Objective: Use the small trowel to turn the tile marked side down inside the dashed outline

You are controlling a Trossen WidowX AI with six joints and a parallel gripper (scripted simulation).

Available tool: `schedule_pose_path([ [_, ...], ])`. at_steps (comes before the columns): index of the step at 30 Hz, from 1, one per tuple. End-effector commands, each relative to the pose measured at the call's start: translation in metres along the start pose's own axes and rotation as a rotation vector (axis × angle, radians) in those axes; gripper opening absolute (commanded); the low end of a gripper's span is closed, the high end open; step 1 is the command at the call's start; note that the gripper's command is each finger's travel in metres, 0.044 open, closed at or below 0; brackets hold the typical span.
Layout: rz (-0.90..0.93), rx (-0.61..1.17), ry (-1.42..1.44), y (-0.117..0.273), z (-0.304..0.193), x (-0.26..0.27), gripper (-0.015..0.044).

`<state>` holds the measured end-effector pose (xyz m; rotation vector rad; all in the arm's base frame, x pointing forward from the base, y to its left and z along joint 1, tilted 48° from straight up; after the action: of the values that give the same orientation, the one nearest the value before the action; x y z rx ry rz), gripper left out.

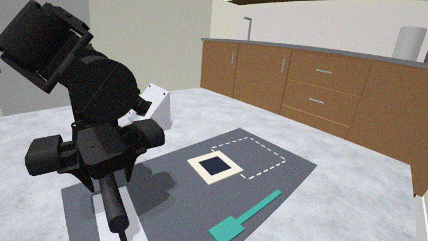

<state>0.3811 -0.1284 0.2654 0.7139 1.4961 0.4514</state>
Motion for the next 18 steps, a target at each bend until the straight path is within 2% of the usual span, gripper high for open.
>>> schedule_pose_path([
  [1,-0.004,0.007,0.008,-0.007,-0.001,0.0,0.027],
  [18,-0.007,0.007,0.007,-0.032,-0.002,-0.001,0.027],
])
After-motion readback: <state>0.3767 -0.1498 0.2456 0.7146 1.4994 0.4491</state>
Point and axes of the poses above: the point midway between the two fingers, 35 mm back from their tips, its own y axis back along the fingers, its own x axis across the jaws, z = x × y, the point moved 9 cm from there along y, back along the fingers, and after that the axes turned 12 degrees about y, right-handed, at the moved point
